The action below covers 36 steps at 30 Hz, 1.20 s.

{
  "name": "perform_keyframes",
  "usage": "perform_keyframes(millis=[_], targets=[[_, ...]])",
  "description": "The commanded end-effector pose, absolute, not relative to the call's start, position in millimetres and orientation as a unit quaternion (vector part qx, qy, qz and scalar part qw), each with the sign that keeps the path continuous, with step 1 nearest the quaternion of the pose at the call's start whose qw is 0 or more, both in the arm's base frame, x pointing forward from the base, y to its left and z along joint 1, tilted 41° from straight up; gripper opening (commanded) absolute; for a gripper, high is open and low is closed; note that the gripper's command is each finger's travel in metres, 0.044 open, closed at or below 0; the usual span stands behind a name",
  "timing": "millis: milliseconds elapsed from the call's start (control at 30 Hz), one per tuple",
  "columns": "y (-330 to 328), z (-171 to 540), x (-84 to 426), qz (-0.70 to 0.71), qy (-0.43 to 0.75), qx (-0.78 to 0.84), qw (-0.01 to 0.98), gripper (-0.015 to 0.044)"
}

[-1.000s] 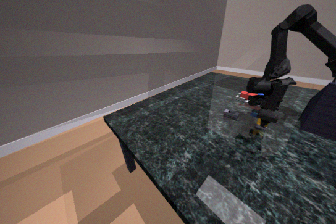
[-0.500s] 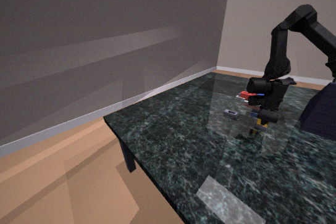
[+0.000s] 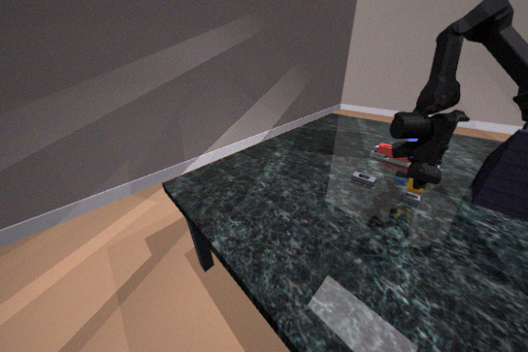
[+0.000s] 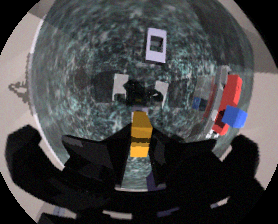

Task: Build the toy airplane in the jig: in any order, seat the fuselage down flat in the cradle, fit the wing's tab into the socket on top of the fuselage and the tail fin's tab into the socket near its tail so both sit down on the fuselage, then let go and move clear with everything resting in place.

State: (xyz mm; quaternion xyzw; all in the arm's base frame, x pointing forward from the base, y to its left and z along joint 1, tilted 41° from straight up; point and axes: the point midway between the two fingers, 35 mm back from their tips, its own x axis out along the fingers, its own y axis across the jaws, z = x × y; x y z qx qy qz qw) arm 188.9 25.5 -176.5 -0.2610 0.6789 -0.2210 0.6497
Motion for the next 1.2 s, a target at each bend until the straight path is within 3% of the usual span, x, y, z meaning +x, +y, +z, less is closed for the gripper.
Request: perform_keyframes(millis=[0,1167], targets=[[35.6,-168.5,192.7,-0.223,0.678,-0.251,0.654,0.0],[92.3,-95.8,190.0,-0.218,0.675,-0.263,0.654,0.0]])
